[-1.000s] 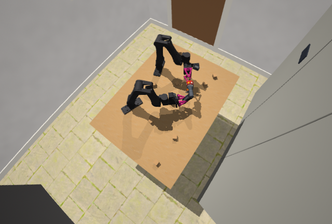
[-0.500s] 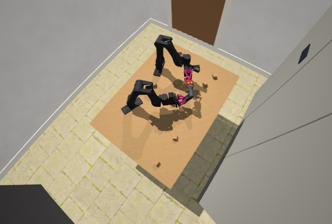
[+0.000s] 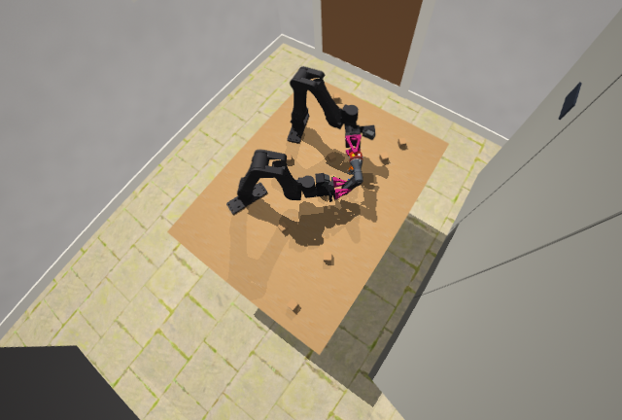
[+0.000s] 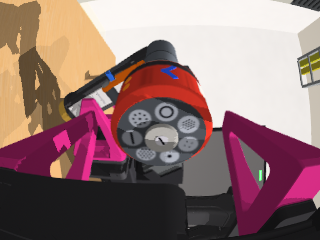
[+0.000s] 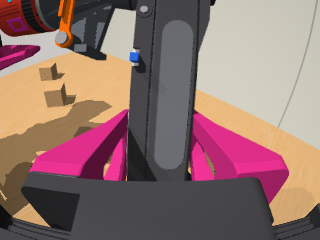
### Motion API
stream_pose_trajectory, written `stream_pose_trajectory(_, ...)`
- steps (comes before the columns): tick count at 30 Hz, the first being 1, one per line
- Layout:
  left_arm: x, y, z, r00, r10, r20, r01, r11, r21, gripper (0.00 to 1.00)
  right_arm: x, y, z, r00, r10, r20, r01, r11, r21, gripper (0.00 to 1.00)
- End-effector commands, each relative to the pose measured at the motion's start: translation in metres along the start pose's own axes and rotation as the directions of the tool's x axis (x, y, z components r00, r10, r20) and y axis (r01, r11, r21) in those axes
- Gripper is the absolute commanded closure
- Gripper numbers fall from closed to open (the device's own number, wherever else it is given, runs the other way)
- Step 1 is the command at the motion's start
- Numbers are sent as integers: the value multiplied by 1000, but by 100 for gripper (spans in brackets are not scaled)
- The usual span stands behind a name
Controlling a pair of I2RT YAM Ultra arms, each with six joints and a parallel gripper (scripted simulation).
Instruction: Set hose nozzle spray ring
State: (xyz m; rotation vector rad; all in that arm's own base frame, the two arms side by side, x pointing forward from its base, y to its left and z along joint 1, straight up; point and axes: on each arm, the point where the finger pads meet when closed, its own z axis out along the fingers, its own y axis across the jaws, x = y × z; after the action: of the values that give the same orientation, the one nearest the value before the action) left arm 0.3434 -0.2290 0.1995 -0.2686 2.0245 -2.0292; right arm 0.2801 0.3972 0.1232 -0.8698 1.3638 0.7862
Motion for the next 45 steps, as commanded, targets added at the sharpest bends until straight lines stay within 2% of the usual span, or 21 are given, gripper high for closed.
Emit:
stream_pose_trajectory(1, -8, -13, 11, 998, 63, 9, -64, 998, 25, 13, -33, -5, -3, 995, -12, 97, 11, 1000, 11, 64)
stream_pose_trajectory(10, -9, -22, 15, 996, 86, 18, -86, 996, 37, 13, -33, -5, -3, 995, -12, 97, 11, 1000, 11, 64)
stream_pose_trajectory(11, -11, -24, 15, 996, 91, 20, -92, 995, 40, 100, -33, -5, -3, 995, -12, 97, 11, 1000, 11, 64)
stream_pose_trajectory(26, -11, -25, 15, 995, 93, 20, -94, 995, 41, 100, -33, -3, -3, 995, -20, 97, 19, 1000, 10, 64)
stream_pose_trajectory(27, -9, -21, 15, 957, 290, 25, -291, 956, 31, 100, -33, -3, -3, 995, -20, 97, 19, 1000, 10, 64)
stream_pose_trajectory(34, -10, -26, 15, 857, 514, 29, -515, 857, 19, 100, -32, -3, -3, 995, -17, 94, 16, 1000, 9, 64)
stream_pose_trajectory(41, -10, -32, 14, 703, 711, 40, -711, 703, 15, 100, -33, -3, -3, 995, -16, 97, 15, 1000, 8, 64)
stream_pose_trajectory(43, -10, -32, 14, 703, 711, 40, -711, 703, 15, 100, -33, -3, -3, 995, -16, 97, 15, 1000, 8, 64)
stream_pose_trajectory(44, -9, -20, 14, 639, 769, 25, -769, 639, 2, 100, -33, -3, -3, 995, -16, 97, 15, 1000, 8, 64)
stream_pose_trajectory(45, -11, -32, 13, 612, 790, 33, -791, 612, 4, 100, -33, -3, -3, 995, -15, 97, 14, 1000, 7, 64)
